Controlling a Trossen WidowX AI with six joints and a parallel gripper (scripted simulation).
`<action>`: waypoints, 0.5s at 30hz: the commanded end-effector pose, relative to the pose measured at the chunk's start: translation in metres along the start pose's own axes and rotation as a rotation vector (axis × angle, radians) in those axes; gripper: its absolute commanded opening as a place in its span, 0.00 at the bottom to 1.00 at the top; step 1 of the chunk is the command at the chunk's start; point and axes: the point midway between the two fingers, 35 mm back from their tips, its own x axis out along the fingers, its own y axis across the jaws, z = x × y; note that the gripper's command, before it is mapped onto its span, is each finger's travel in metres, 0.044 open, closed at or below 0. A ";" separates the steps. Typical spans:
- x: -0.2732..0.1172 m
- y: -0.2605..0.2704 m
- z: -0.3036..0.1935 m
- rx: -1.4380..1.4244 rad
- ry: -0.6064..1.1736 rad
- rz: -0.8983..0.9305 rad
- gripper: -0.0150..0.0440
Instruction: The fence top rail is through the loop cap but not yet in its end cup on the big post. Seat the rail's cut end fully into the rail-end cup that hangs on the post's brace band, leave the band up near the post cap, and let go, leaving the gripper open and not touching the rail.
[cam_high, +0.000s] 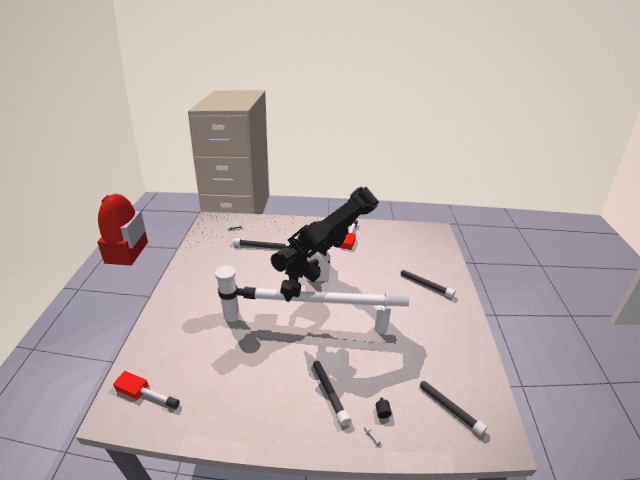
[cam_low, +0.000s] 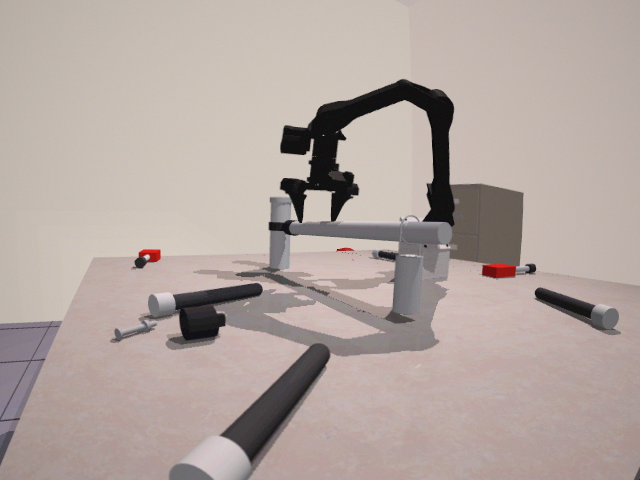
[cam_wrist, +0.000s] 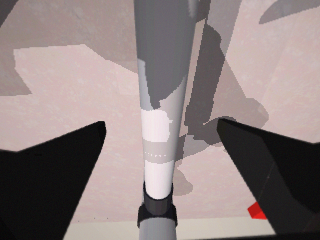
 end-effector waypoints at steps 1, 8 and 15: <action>-0.008 0.000 0.006 0.004 -0.002 0.001 1.00; -0.048 0.002 0.004 -0.003 0.004 -0.004 1.00; -0.056 0.004 0.005 -0.003 0.003 -0.003 1.00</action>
